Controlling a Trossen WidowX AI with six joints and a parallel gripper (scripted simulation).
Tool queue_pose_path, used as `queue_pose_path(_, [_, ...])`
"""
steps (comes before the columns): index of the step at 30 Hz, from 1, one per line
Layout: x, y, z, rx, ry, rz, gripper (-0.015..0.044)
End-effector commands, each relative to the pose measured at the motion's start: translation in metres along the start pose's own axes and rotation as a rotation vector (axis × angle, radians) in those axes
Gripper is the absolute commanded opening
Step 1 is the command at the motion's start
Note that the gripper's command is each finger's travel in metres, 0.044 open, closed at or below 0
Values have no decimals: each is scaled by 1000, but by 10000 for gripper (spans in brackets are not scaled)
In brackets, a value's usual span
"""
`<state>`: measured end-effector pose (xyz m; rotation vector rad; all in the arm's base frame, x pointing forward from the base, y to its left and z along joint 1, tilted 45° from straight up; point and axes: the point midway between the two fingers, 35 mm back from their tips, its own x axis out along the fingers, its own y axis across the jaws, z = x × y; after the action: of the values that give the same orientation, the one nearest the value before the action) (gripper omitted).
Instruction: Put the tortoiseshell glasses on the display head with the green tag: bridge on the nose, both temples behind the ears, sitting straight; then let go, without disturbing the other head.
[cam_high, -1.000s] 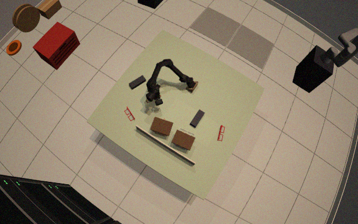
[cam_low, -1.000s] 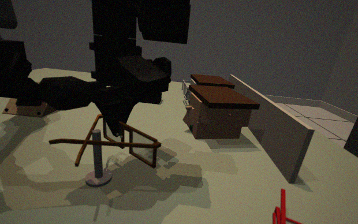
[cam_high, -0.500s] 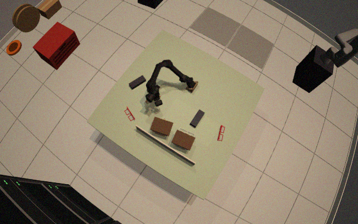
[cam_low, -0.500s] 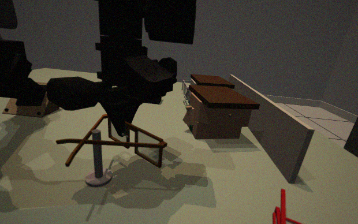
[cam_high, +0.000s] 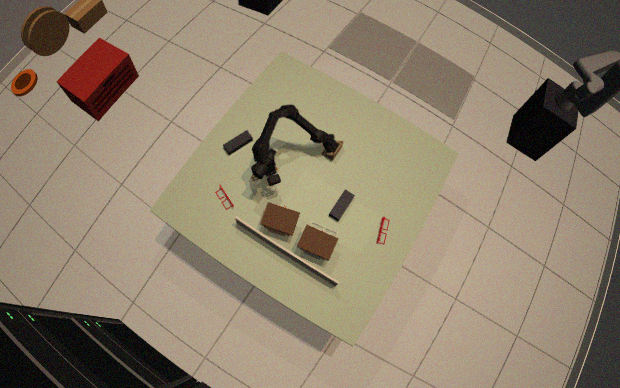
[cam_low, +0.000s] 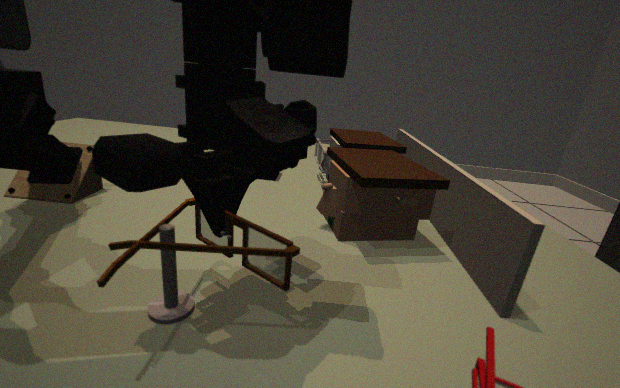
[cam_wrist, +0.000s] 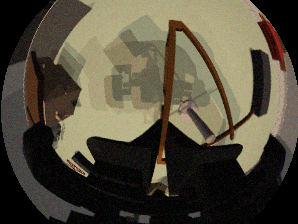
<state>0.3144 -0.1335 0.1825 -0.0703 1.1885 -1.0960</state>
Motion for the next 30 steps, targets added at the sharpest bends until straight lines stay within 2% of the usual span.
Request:
queue_pose_path(1, [1, 4, 2, -1, 5, 2, 0])
queue_pose_path(30, [1, 12, 14, 0, 5, 2, 0])
